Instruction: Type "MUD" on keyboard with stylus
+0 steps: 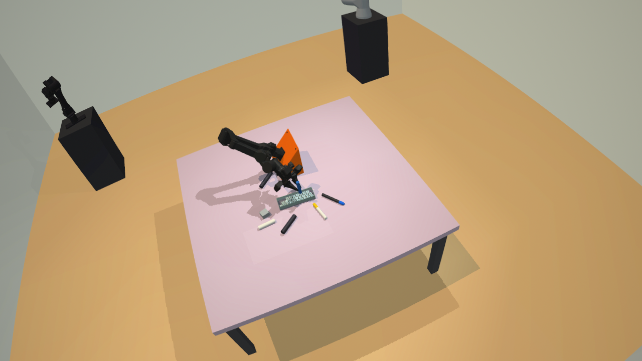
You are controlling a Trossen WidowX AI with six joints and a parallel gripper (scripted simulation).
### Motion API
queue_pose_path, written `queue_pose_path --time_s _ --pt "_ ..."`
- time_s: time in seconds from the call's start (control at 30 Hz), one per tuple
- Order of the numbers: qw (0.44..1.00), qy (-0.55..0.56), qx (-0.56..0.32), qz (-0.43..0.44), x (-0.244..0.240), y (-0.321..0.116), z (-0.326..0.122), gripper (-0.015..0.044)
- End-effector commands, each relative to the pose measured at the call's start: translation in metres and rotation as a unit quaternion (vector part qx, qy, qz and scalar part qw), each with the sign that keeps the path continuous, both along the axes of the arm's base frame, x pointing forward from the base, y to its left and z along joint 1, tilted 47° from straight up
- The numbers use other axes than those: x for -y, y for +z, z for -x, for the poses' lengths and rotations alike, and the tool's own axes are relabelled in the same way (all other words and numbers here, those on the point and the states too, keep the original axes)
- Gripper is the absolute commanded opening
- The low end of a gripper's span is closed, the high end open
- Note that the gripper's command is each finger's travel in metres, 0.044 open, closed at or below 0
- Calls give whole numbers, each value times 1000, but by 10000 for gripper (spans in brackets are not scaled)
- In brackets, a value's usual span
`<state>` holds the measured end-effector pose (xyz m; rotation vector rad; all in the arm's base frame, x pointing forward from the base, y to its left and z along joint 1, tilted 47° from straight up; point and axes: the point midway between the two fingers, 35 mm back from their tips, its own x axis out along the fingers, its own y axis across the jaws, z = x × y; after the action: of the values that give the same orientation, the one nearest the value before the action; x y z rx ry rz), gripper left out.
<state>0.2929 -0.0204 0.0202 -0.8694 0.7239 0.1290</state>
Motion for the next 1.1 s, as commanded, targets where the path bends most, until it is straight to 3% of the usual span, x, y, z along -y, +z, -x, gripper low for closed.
queue_pose_path --time_s 0.0,0.23,0.3,1.07 --pt "1000 -3 2 -1 -4 5 -1 81" --pt "1000 0 1 0 -2 2 0 50" --pt "1000 1 2 0 -1 3 0 0" --pt "998 16 47 24 33 43 15 0"
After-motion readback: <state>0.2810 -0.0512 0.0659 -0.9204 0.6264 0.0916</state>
